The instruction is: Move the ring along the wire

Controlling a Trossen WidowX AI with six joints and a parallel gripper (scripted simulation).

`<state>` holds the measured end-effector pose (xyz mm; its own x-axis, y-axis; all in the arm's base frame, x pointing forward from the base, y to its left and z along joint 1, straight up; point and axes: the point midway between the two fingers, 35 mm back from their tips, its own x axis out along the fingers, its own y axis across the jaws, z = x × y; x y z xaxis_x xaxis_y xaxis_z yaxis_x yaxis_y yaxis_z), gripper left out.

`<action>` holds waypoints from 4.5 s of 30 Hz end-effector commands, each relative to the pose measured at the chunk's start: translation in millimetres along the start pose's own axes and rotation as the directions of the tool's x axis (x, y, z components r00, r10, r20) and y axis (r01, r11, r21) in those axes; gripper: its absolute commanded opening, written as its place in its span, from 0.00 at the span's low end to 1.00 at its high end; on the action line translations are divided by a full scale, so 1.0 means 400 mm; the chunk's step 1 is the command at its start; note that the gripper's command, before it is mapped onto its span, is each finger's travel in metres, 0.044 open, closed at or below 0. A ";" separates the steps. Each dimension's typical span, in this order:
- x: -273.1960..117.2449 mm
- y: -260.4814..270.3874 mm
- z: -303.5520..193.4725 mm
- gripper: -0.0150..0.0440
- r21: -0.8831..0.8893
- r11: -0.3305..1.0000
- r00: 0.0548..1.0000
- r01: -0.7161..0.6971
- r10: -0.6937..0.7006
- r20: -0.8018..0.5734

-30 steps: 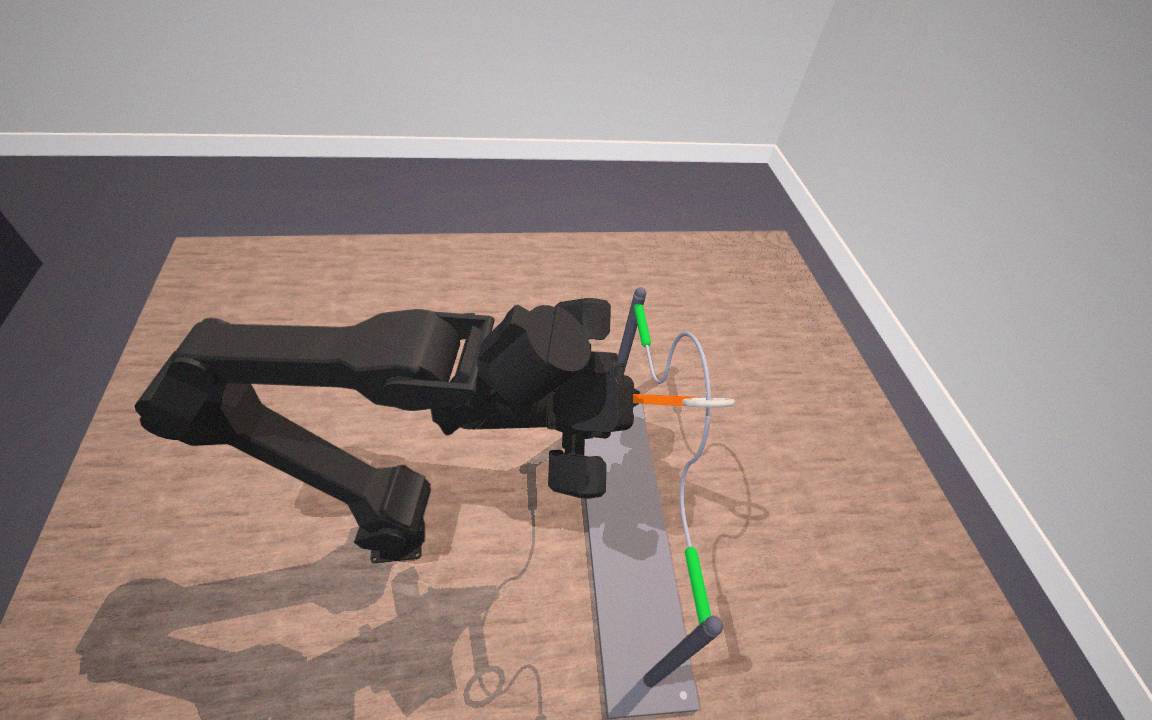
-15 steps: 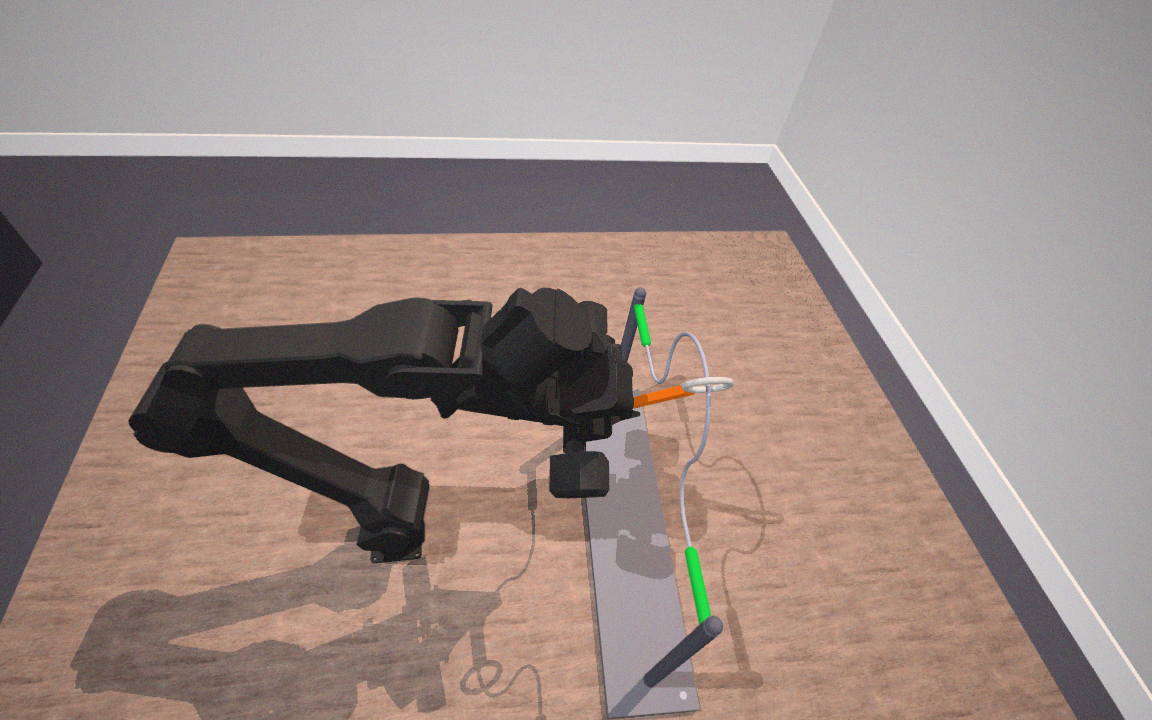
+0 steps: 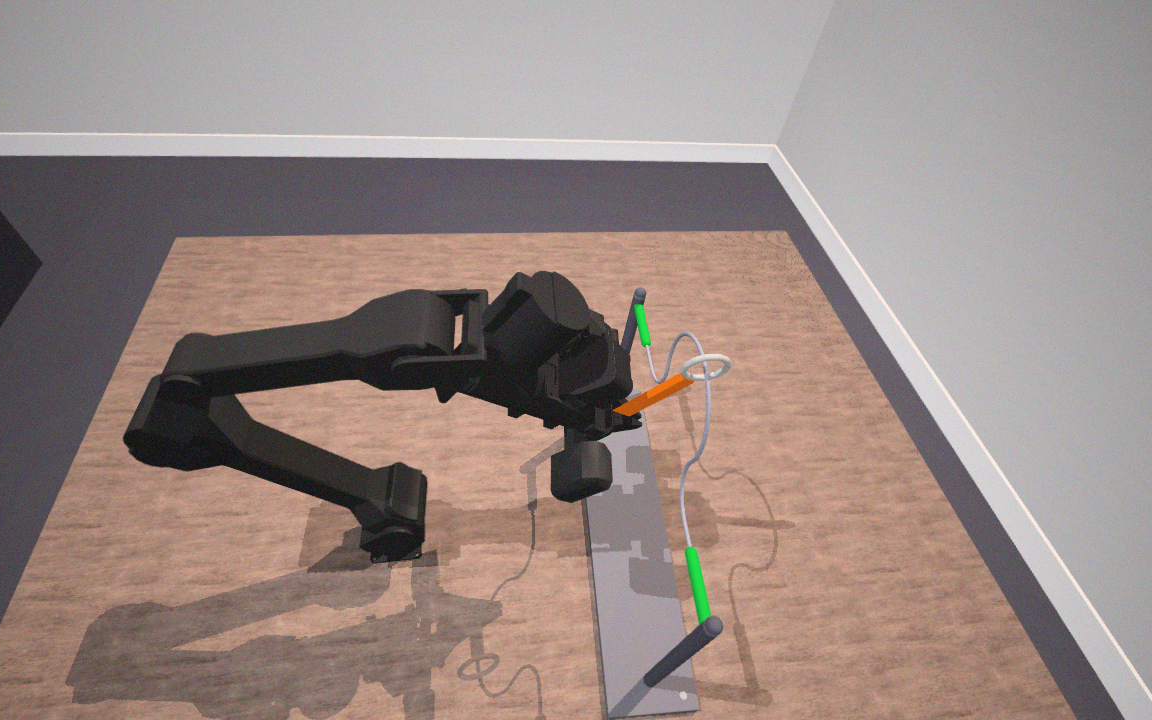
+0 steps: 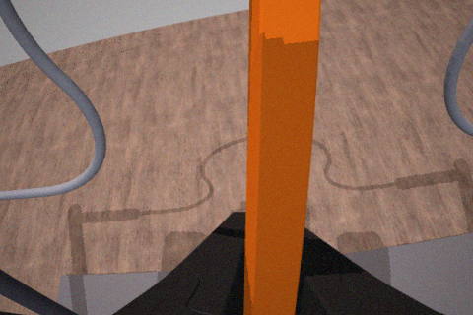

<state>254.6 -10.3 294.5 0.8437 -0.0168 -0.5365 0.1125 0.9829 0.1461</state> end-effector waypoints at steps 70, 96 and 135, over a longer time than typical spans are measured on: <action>-0.026 -0.090 0.047 0.00 -0.739 0.364 0.793 0.567 -0.486 0.369; -0.046 -0.100 0.079 0.00 -0.776 -0.047 0.663 0.629 -0.488 0.567; -0.030 -0.119 0.056 0.00 -0.728 -0.294 0.587 0.620 -0.442 0.678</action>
<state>250.5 -59.7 321.3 0.7998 -0.5658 0.2007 0.1085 -0.1926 -0.9753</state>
